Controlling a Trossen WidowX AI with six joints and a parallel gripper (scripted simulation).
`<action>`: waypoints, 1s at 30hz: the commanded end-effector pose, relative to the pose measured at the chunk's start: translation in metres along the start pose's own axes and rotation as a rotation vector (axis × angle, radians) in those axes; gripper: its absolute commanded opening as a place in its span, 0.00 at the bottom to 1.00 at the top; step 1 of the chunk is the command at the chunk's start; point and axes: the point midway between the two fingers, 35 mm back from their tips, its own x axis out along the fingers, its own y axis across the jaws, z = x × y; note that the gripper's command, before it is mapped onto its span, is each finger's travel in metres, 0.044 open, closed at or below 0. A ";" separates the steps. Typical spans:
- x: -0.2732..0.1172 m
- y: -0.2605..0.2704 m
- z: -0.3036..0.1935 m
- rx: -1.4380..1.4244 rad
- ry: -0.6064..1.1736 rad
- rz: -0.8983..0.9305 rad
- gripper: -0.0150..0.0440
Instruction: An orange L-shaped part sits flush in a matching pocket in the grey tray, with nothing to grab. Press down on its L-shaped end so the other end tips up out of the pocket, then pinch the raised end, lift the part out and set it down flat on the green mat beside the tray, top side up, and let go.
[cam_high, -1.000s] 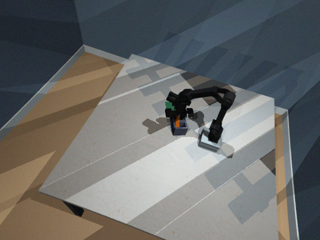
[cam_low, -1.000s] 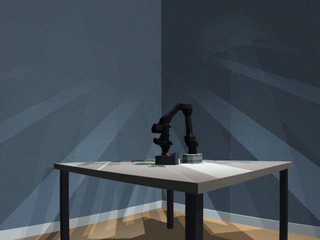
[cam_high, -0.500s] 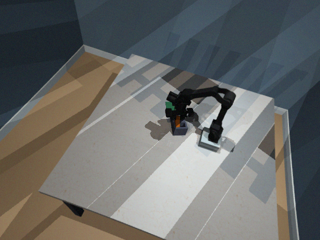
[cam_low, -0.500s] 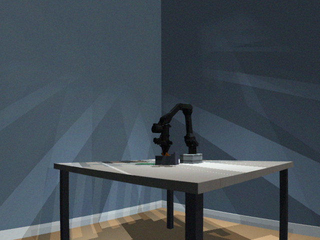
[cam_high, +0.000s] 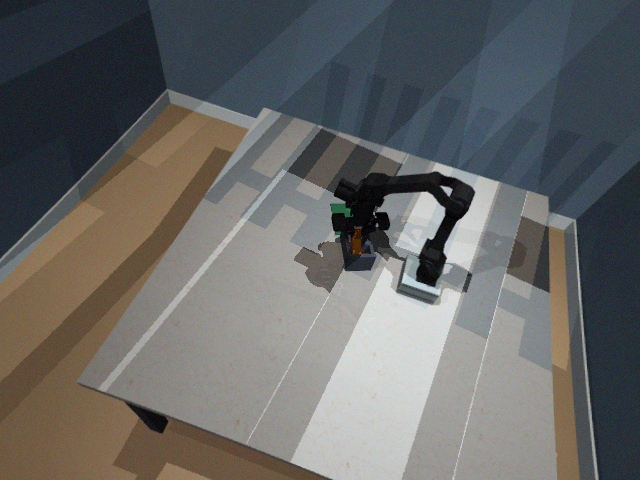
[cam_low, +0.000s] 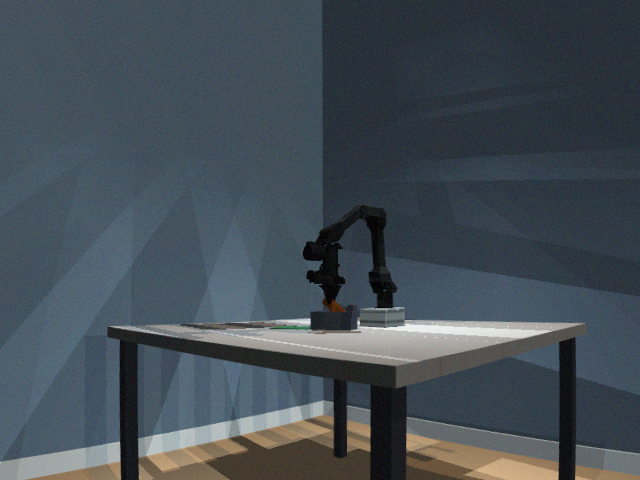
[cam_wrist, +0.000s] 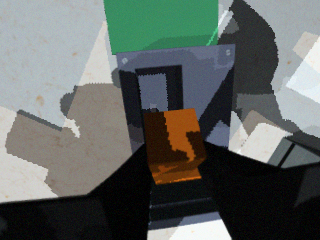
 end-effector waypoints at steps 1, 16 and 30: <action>-0.010 0.002 0.000 0.005 -0.001 0.011 0.25; -0.034 0.001 0.000 0.005 -0.001 0.011 0.25; -0.056 0.001 0.000 0.005 -0.001 0.011 0.25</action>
